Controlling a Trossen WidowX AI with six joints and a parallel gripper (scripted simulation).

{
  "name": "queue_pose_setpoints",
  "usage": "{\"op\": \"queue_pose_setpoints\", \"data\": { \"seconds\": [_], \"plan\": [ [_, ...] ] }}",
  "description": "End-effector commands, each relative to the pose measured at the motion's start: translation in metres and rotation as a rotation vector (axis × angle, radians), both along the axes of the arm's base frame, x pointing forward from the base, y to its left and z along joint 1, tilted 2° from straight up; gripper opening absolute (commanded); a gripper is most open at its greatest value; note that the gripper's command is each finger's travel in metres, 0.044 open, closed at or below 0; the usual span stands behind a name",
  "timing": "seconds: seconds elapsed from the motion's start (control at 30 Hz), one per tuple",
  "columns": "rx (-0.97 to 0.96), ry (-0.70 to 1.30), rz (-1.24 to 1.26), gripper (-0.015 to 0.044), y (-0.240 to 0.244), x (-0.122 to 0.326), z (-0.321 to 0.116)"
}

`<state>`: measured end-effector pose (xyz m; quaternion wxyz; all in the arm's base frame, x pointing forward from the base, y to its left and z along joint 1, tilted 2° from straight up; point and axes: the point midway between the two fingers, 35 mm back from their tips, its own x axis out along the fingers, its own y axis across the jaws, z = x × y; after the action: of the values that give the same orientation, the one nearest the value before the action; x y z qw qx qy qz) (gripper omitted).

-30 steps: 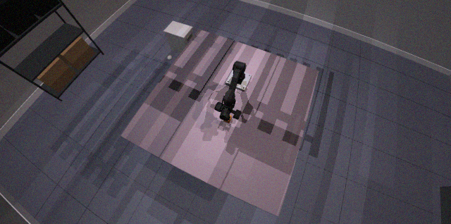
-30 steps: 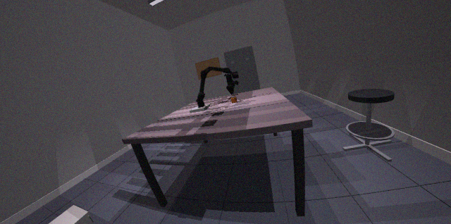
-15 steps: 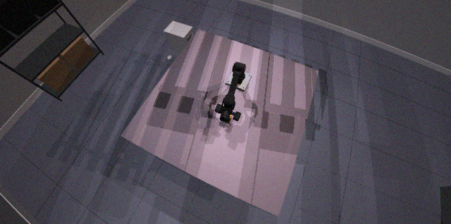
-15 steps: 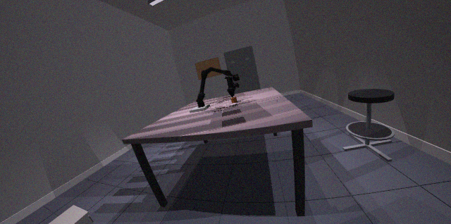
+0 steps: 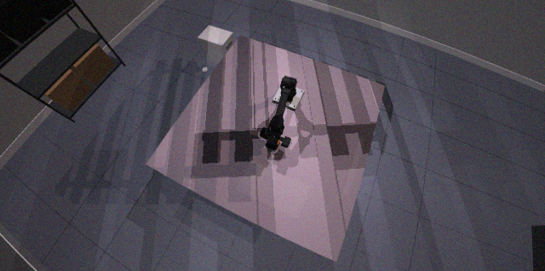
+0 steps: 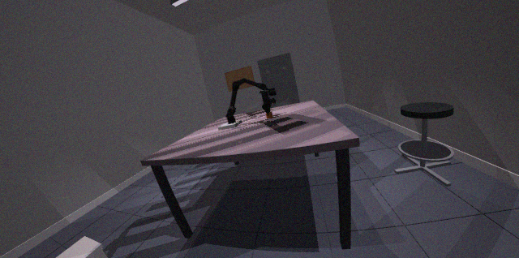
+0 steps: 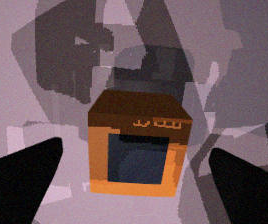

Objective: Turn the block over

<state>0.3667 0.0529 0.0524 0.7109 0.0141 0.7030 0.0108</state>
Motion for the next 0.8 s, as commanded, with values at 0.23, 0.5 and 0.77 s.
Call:
{"op": "queue_pose_setpoints", "data": {
  "seconds": [0.23, 0.5, 0.77],
  "plan": [
    [0.005, 0.001, -0.003, 0.0335, 0.0011, -0.0006, -0.0107],
    [0.005, 0.001, -0.003, 0.0203, 0.0011, -0.0006, -0.0107],
    [0.005, 0.001, -0.003, 0.0150, 0.0011, -0.0006, -0.0107]
  ]
}}
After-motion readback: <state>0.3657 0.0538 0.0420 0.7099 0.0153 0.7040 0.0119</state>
